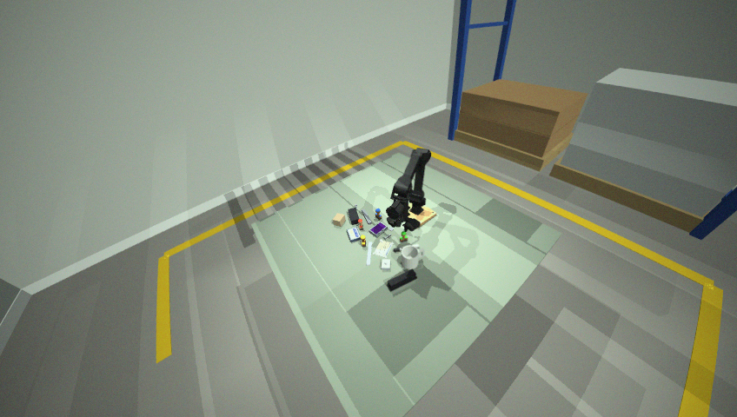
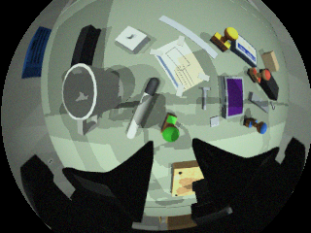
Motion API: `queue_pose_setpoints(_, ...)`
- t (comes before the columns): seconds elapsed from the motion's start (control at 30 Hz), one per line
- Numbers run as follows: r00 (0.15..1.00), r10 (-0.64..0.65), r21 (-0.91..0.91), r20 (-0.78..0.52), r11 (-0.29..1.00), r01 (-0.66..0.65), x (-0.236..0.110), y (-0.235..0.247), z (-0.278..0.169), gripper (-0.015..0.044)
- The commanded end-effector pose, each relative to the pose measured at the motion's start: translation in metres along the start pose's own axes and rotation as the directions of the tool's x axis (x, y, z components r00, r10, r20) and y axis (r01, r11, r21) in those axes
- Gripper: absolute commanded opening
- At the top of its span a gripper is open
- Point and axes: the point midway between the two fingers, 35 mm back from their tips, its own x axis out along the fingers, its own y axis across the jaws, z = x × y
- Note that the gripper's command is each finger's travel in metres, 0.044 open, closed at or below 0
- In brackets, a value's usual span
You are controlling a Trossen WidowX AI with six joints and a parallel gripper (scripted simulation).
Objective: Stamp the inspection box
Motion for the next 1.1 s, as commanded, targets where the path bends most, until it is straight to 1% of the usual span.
queue_pose_setpoints(0.0, 1.0, -0.017, -0.009, -0.013, 1.0, 0.017, -0.001, -0.003, -0.006, 0.0211)
queue_pose_setpoints(1.07, 1.0, -0.017, -0.009, -0.013, 1.0, 0.017, 0.048, -0.001, -0.006, 0.0211)
